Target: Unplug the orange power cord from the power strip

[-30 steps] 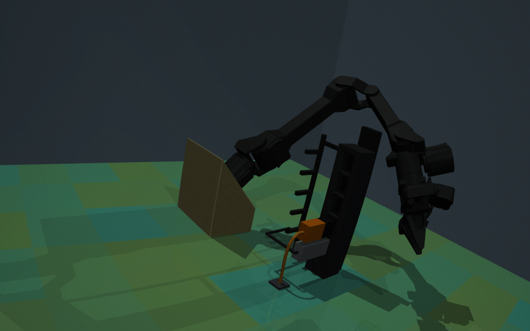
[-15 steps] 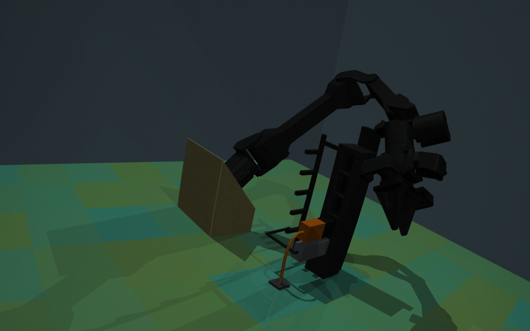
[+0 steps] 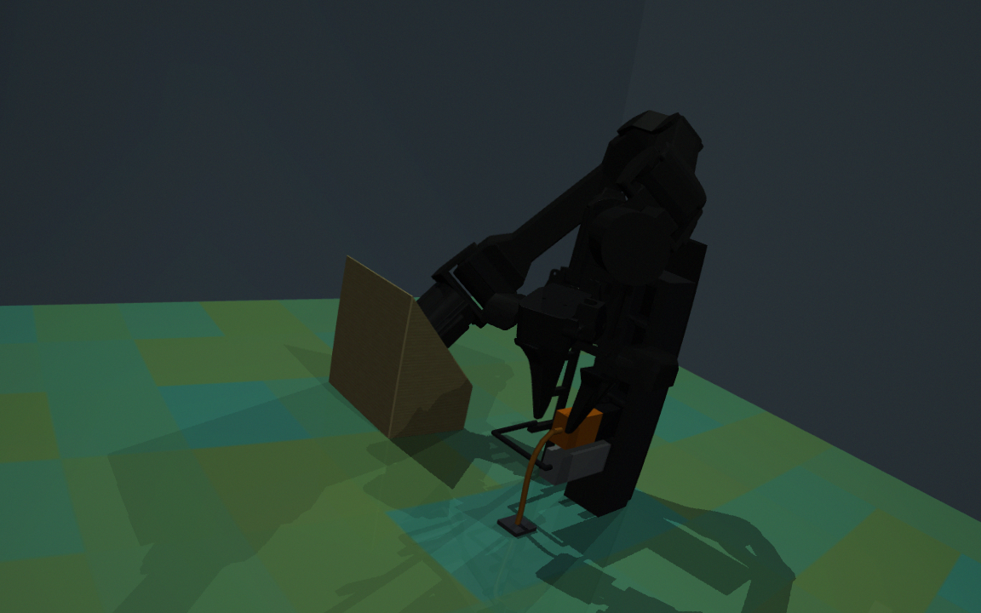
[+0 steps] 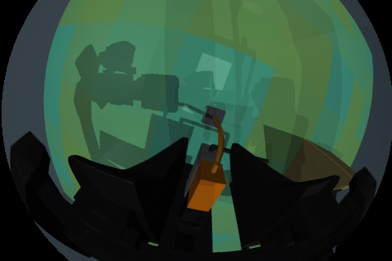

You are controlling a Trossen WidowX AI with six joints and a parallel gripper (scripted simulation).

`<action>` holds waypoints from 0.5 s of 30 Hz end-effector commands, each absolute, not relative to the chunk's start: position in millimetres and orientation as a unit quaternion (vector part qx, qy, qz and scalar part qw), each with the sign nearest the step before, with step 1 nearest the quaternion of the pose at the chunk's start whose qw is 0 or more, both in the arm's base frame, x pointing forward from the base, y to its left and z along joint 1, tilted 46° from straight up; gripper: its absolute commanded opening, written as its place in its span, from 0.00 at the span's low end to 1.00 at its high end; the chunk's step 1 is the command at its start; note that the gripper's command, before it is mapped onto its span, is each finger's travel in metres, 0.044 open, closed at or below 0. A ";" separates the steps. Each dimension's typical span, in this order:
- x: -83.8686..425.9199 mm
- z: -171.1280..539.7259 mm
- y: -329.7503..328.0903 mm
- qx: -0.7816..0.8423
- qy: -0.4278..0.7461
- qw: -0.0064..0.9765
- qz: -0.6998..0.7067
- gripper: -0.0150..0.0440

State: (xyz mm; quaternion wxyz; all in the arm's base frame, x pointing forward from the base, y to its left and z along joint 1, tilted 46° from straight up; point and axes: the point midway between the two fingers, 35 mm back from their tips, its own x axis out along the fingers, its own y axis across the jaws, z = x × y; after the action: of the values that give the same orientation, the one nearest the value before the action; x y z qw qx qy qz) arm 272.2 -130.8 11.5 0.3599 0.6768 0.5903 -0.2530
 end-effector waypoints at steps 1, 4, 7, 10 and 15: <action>256.5 11.1 -123.5 0.715 0.587 0.262 -0.275 0.53; 256.5 11.1 -123.5 0.715 0.587 0.262 -0.275 0.53; 256.5 11.1 -123.5 0.715 0.587 0.262 -0.275 0.53; 257.4 11.1 -123.7 0.715 0.587 0.262 -0.275 0.53; 258.0 14.8 -120.3 0.715 0.587 0.262 -0.275 0.53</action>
State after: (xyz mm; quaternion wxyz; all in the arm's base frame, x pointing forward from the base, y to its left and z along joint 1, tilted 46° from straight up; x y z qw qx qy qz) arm 257.5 -123.1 11.6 0.2649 0.7128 0.5877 -0.2762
